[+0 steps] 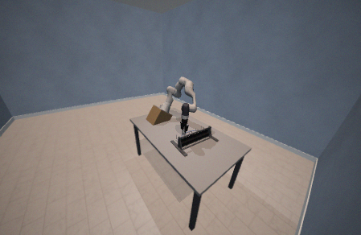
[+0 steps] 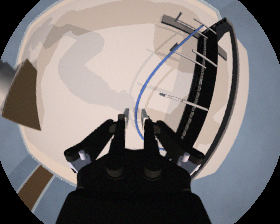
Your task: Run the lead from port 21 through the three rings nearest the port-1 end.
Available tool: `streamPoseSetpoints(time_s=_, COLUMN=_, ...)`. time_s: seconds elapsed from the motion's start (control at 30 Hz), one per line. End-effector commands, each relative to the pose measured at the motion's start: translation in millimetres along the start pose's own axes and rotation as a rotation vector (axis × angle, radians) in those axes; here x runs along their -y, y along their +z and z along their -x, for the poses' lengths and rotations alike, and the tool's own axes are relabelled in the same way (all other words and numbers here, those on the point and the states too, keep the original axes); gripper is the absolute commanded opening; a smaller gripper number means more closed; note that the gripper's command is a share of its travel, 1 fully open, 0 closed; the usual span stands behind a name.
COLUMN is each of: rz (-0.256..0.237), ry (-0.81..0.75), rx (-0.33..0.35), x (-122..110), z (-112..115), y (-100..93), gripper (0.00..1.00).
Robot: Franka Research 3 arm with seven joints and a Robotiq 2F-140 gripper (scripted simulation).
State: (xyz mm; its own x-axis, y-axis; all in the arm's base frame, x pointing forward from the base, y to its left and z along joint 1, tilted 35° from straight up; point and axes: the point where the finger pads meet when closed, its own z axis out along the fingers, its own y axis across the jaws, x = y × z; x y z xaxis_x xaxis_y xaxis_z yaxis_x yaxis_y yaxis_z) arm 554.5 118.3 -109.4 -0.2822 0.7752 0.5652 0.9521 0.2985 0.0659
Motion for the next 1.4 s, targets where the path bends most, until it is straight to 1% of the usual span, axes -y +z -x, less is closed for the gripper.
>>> streamPoseSetpoints(time_s=0.0, rz=0.003, ry=-0.006, rx=0.002, x=-1.2, z=0.8, y=-0.2, gripper=0.20)
streamPoseSetpoints(time_s=0.37, rz=0.003, ry=-0.006, rx=0.002, x=-1.2, z=0.8, y=-0.2, gripper=0.20)
streamPoseSetpoints(time_s=0.4, rz=0.003, ry=-0.006, rx=0.002, x=-1.2, z=0.8, y=-0.2, gripper=0.00)
streamPoseSetpoints(time_s=1.37, rz=0.003, ry=-0.006, rx=0.002, x=-1.2, z=0.8, y=-0.2, gripper=0.00)
